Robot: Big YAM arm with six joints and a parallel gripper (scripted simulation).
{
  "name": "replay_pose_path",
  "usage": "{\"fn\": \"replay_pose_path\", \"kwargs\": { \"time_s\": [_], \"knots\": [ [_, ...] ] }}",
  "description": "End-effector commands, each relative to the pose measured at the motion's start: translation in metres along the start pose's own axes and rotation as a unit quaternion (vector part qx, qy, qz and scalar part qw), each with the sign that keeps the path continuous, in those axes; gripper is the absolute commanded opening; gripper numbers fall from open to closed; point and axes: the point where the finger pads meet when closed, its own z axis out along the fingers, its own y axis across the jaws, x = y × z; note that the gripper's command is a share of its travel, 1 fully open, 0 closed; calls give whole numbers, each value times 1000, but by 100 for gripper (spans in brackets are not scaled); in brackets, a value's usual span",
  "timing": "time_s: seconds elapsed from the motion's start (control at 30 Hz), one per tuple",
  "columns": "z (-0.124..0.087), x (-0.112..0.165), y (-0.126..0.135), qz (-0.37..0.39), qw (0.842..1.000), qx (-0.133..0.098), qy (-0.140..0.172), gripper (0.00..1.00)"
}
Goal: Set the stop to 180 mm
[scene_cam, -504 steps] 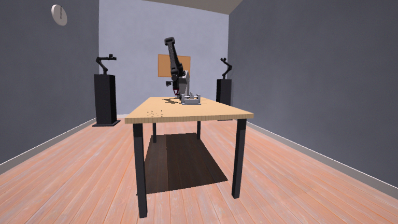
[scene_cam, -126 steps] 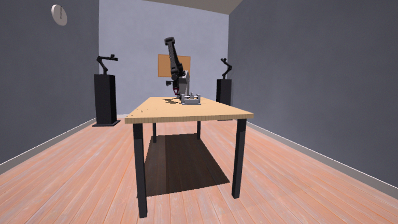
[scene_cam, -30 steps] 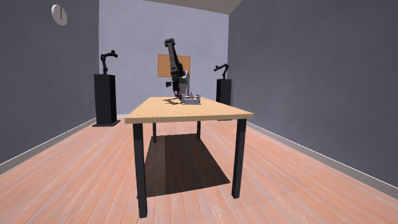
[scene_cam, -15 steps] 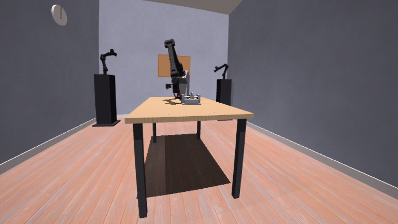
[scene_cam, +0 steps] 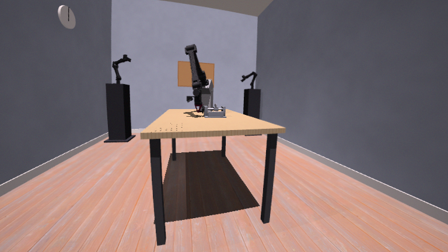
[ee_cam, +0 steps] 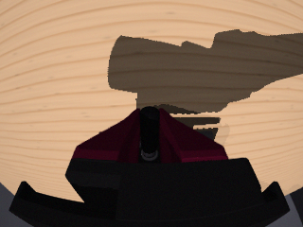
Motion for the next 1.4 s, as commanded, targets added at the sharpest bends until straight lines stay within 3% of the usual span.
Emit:
{"fn": "replay_pose_path", "kwargs": {
  "time_s": [0.0,1.37],
  "knots": [
    [13,-5,-7,-1,1000,-7,-4,6],
    [23,-5,-42,0,1000,1,-5,6]
  ]
}}
